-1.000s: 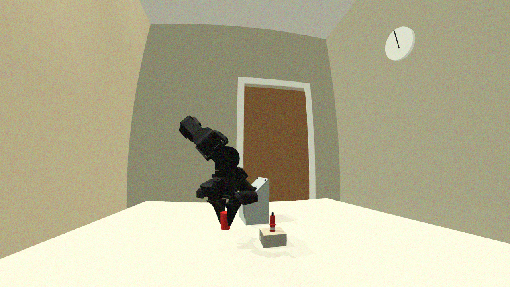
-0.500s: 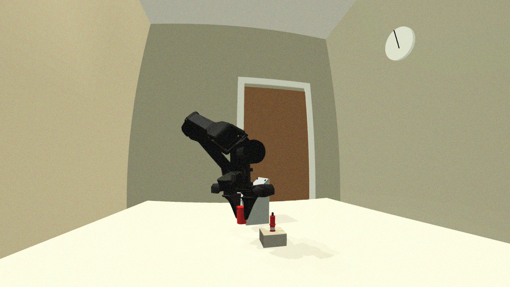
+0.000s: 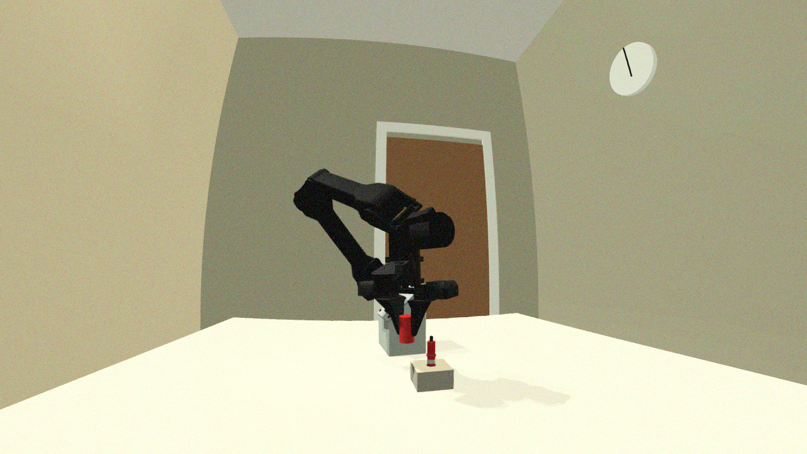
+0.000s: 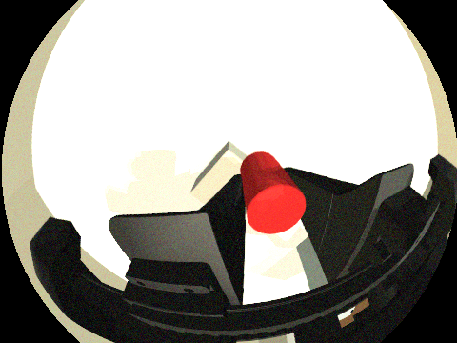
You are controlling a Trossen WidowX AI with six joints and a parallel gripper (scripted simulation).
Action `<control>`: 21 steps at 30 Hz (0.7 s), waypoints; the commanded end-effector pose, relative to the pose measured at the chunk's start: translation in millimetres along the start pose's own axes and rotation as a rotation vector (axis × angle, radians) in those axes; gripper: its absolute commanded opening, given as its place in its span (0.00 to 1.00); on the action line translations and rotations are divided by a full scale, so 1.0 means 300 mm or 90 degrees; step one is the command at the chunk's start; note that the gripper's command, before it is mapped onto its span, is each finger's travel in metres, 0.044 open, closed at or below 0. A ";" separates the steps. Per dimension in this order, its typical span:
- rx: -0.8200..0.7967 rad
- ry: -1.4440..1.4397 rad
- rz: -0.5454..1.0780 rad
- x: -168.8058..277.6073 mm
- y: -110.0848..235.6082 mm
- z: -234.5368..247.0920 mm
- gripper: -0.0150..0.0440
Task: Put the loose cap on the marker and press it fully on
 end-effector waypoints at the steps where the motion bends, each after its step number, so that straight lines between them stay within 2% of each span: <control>1: -0.001 -0.003 0.001 0.025 0.017 0.030 0.25; 21: 0.013 -0.005 -0.009 0.152 0.061 0.126 0.25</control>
Point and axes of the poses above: the point midway between the two fingers, 35 mm back from their tips, its own y axis back along the fingers, its own z axis across the jaws, x = y × z, the point moved 8 cm from there along y, back along the fingers, and after that the axes turned 10 degrees about y, right-handed, at the moved point
